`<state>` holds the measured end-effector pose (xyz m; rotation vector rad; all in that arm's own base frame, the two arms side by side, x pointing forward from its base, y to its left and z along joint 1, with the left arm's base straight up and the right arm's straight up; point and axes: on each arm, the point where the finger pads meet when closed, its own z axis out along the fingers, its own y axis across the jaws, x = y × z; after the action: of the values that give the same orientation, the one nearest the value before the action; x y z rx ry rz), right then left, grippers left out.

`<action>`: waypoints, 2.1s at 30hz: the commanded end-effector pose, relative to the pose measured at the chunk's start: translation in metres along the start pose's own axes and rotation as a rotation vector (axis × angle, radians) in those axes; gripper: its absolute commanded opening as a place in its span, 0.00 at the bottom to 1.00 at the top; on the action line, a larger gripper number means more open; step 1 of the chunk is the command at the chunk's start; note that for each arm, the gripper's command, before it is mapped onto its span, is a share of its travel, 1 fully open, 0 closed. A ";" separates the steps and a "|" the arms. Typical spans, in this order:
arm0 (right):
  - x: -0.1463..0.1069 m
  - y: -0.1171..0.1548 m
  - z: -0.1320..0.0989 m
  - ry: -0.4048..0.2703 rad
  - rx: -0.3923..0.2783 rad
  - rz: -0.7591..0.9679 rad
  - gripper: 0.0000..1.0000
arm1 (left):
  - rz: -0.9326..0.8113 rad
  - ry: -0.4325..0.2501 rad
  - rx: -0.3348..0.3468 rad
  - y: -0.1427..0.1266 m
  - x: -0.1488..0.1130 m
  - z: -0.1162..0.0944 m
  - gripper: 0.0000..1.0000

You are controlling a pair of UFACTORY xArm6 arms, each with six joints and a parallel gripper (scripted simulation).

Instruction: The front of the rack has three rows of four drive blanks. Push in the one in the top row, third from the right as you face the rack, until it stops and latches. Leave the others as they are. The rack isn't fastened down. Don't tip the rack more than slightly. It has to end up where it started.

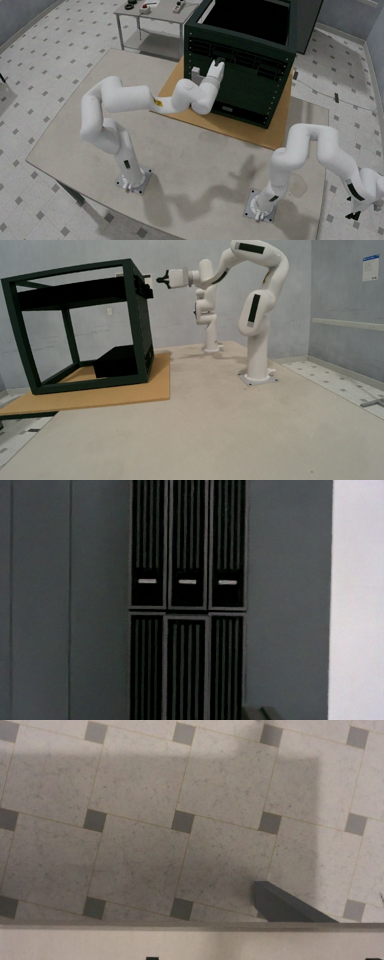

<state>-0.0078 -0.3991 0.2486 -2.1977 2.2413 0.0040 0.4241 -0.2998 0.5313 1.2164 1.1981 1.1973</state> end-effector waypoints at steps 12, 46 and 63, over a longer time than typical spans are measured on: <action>0.001 0.000 -0.001 0.004 0.000 0.000 1.00 | -0.002 0.002 -0.002 0.001 0.000 -0.017 1.00; 0.001 0.000 -0.001 0.004 0.000 0.000 1.00 | -0.002 0.002 -0.002 0.001 0.000 -0.017 1.00; 0.001 0.000 -0.001 0.004 0.000 0.000 1.00 | -0.002 0.002 -0.002 0.001 0.000 -0.017 1.00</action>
<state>-0.0078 -0.3991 0.2486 -2.1977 2.2413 0.0040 0.4074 -0.2993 0.5310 1.2157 1.1994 1.1993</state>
